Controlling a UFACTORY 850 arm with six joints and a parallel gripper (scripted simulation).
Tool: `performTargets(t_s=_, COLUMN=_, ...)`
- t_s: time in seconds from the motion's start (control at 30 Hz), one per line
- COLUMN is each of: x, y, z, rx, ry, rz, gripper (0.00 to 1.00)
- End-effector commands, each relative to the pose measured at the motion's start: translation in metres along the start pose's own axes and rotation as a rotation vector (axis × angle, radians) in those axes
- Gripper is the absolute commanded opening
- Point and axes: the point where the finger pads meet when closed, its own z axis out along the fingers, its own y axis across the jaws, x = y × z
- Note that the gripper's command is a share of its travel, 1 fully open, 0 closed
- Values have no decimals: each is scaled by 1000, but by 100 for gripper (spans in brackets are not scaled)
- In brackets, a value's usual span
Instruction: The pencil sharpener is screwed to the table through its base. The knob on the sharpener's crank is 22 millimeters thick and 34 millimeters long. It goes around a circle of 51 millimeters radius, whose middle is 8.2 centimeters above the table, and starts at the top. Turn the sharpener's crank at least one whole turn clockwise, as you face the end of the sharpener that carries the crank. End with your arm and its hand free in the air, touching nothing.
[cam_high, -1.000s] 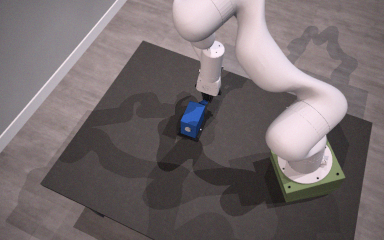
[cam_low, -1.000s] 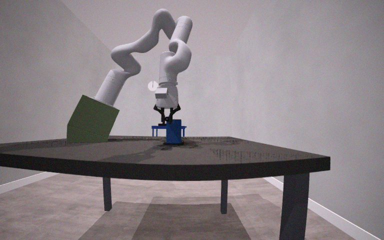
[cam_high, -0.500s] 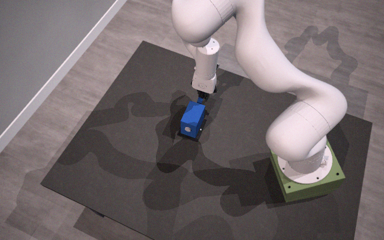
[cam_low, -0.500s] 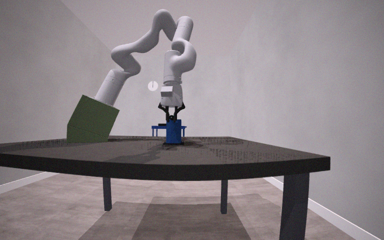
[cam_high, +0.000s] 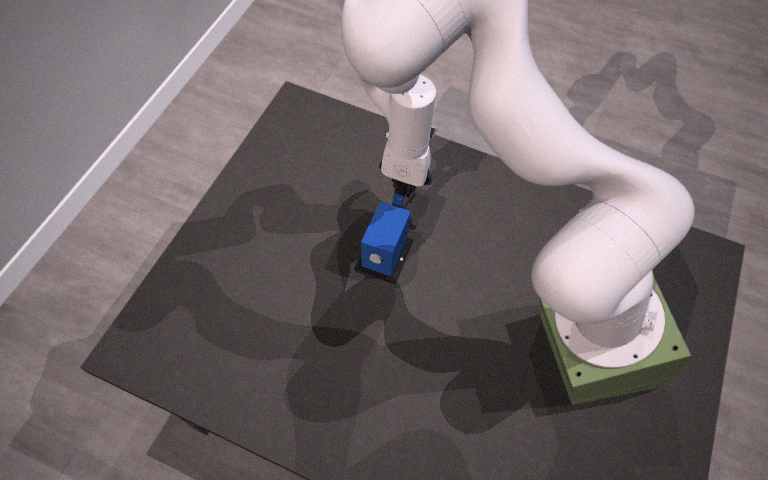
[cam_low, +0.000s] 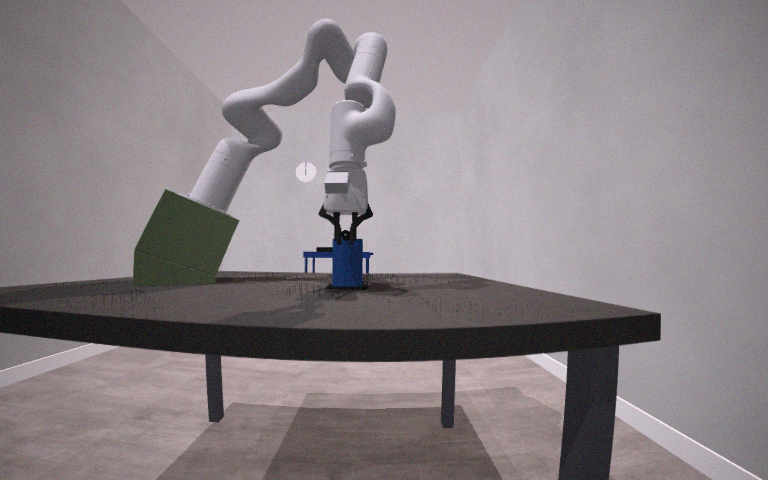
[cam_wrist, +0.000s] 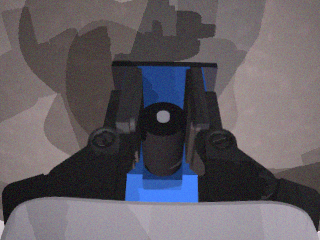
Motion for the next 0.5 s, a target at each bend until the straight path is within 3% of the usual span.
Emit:
performTargets(t_s=0.0, x=0, y=-1, z=-1, rx=1, ry=1, rz=0, gripper=0)
performTargets(t_s=0.2, x=0, y=-1, z=-1, rx=1, ry=1, rz=0, gripper=0)
performTargets(t_s=0.23, x=0, y=-1, z=-1, rx=1, ry=1, rz=0, gripper=54)
performTargets(t_s=0.47, x=0, y=-1, z=-1, rx=1, ry=1, rz=0, gripper=54)
